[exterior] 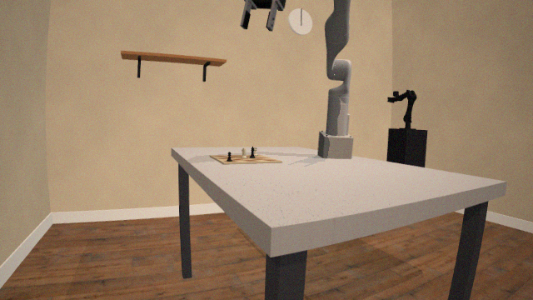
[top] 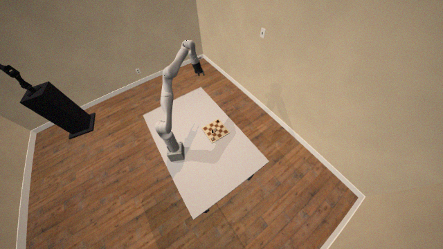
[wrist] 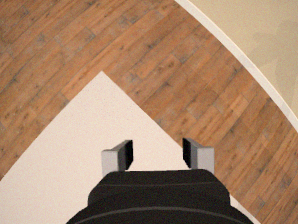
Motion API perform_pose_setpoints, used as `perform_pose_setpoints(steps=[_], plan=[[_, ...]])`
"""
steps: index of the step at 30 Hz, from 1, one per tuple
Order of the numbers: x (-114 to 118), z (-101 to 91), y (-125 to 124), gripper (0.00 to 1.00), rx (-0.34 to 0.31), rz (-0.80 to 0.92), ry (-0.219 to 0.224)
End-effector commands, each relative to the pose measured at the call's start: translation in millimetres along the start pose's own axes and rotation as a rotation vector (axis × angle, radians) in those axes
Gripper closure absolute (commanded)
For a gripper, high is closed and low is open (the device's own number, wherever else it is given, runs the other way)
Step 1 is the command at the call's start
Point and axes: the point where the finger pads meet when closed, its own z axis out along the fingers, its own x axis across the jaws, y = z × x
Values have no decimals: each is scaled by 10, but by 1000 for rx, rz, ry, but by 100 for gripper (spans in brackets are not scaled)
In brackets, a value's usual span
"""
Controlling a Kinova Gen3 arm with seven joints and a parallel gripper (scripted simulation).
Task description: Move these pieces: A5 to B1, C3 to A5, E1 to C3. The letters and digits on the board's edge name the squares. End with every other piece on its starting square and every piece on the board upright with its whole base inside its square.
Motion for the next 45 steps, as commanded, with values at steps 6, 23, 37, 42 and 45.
perform_pose_setpoints(steps=[6, 23, 37, 42, 45], plan=[[4, -17, -3, 0, 3, 0, 0], [3, -15, -2, 0, 3, 2, 1], [-3, 29, 23, 0, 4, 34, 15], [-5, 72, 58, 0, 6, 65, 29], [-4, 106, 92, 0, 7, 90, 40]])
